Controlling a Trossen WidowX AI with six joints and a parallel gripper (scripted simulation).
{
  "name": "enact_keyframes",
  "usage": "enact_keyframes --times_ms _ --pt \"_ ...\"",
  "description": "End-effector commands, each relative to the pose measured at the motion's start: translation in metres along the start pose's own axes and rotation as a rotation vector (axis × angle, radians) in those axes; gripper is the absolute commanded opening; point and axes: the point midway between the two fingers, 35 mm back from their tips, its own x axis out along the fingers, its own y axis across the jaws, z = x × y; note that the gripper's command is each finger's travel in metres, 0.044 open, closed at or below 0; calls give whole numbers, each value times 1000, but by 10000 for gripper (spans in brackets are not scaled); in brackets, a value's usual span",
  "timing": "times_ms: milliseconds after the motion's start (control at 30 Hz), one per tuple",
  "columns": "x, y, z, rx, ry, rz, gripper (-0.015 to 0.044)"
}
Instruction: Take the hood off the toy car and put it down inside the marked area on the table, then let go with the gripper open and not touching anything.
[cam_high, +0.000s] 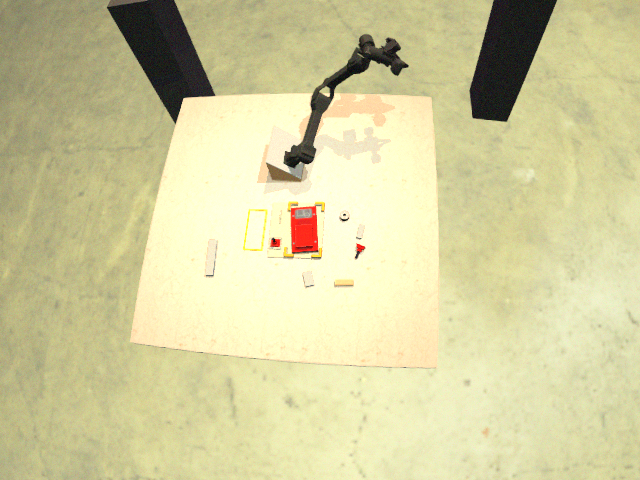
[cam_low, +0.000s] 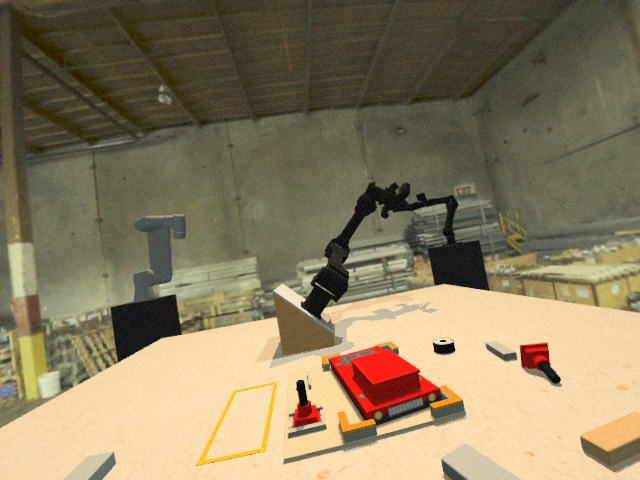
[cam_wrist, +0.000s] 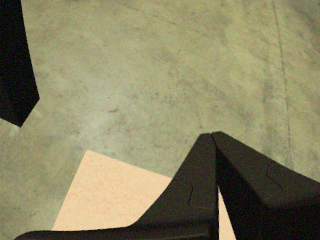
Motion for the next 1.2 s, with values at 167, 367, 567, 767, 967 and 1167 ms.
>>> enact_keyframes --times_ms 167,367,567,767,967,1167 --pt "7 -54 6 63 -71 -77 157" --pt "11 -128 0 165 -81 -175 315" --pt "8 -210 -18 279 -85 -296 440" --pt "-3 -284 -39 338 -111 -437 440" --pt "-19 -349 -74 414 -74 -551 440" --pt "-44 -414 -122 491 -27 -707 440"
